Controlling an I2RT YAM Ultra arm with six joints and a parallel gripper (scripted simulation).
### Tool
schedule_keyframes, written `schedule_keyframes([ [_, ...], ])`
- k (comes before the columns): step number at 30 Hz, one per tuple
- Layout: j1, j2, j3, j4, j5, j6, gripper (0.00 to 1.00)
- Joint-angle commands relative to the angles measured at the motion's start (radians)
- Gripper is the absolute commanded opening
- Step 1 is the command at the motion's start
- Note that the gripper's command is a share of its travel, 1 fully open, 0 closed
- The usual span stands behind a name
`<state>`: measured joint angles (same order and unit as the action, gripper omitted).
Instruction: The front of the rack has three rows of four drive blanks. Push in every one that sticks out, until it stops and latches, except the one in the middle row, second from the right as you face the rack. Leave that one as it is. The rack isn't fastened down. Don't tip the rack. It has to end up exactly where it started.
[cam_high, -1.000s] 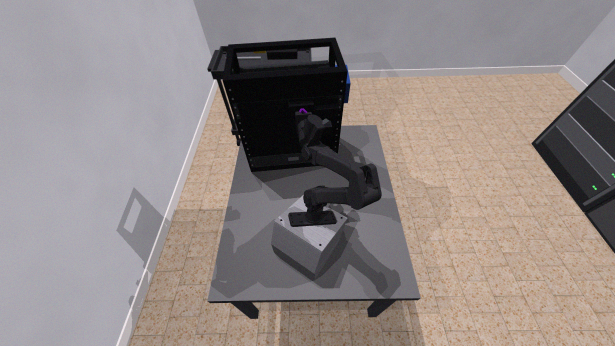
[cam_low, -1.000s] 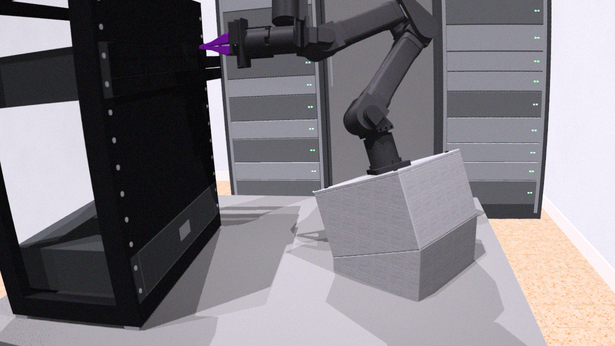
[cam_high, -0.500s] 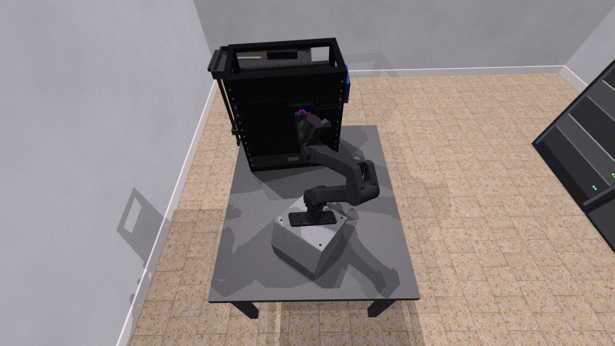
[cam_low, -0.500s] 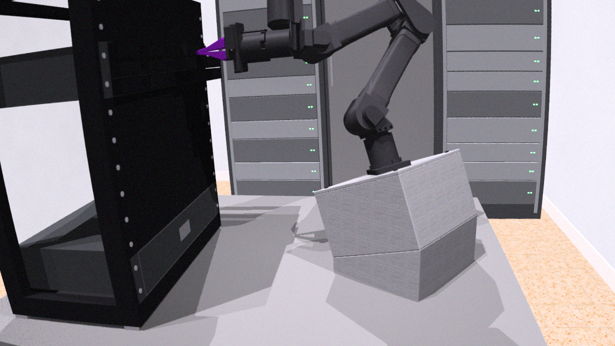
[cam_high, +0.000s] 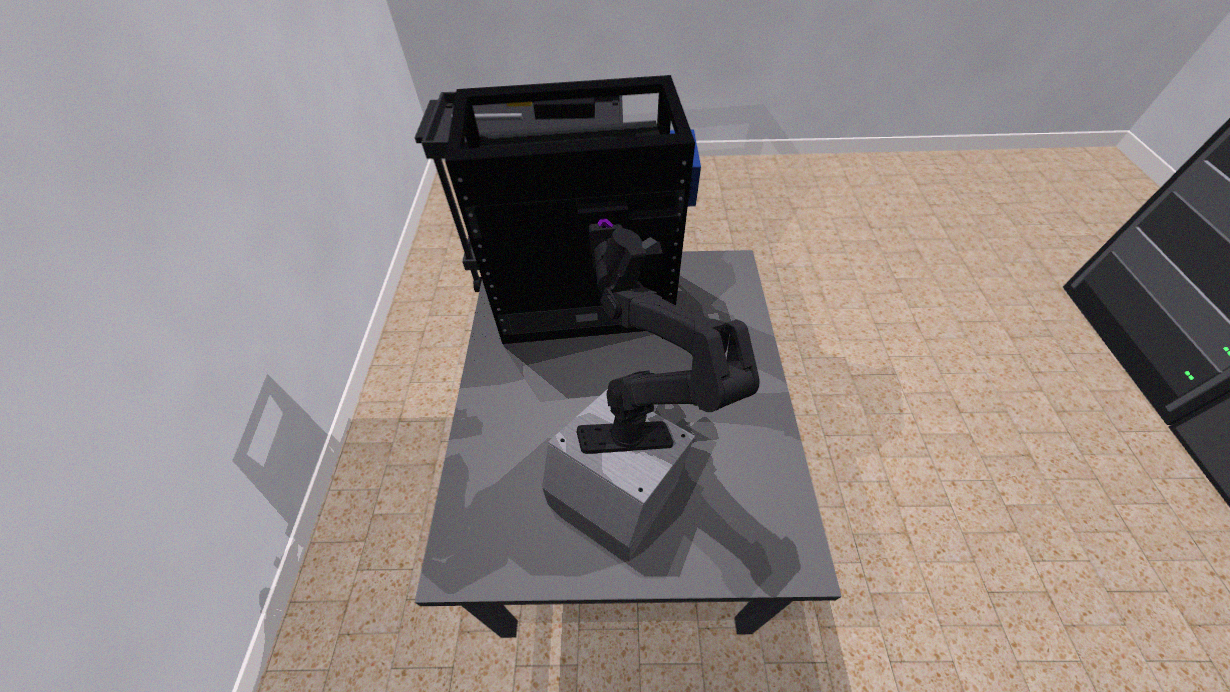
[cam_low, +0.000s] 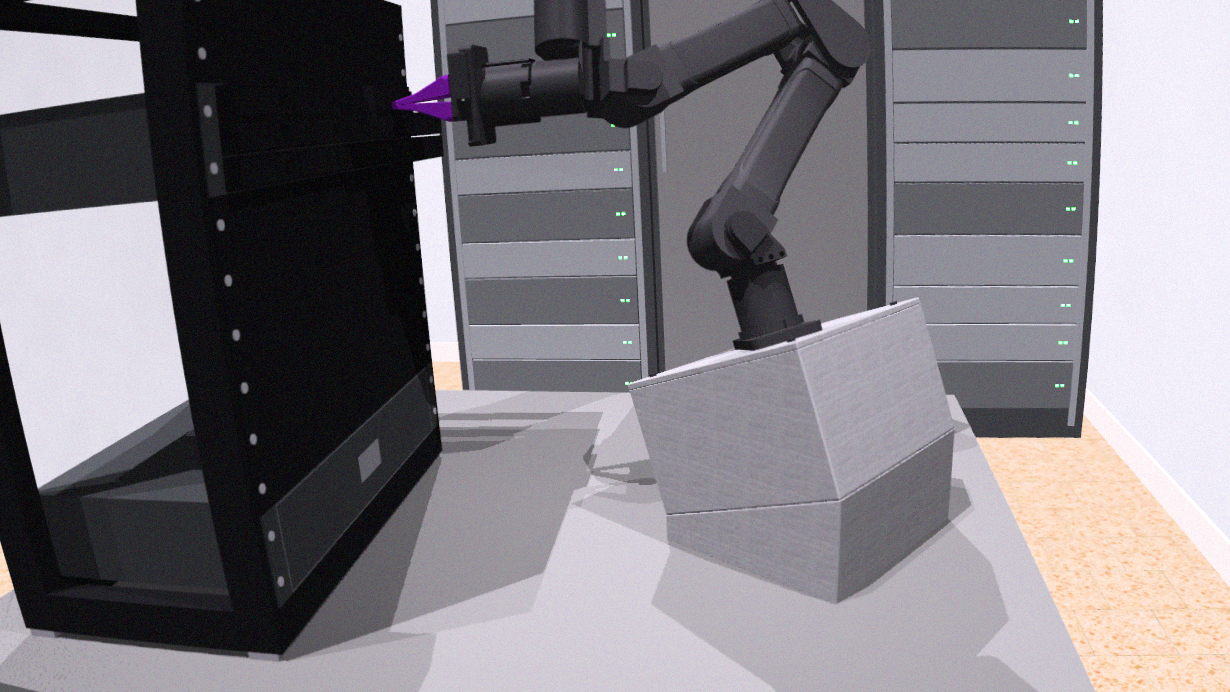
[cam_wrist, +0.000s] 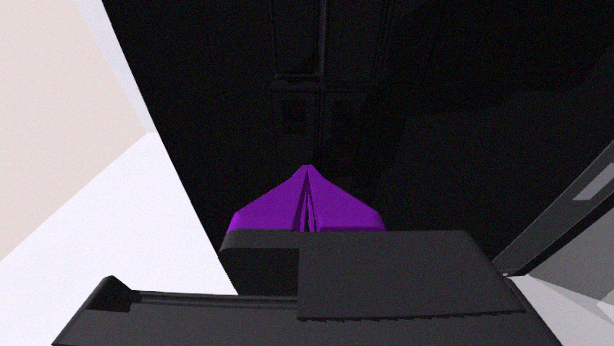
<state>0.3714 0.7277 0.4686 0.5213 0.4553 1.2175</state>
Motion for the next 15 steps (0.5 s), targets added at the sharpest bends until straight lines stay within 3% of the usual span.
schedule_keyframes([
  [1,-0.006,0.019,0.041,0.023,-0.025,-0.004,0.00],
  [15,-0.022,0.056,0.089,0.011,-0.036,0.002,0.00],
])
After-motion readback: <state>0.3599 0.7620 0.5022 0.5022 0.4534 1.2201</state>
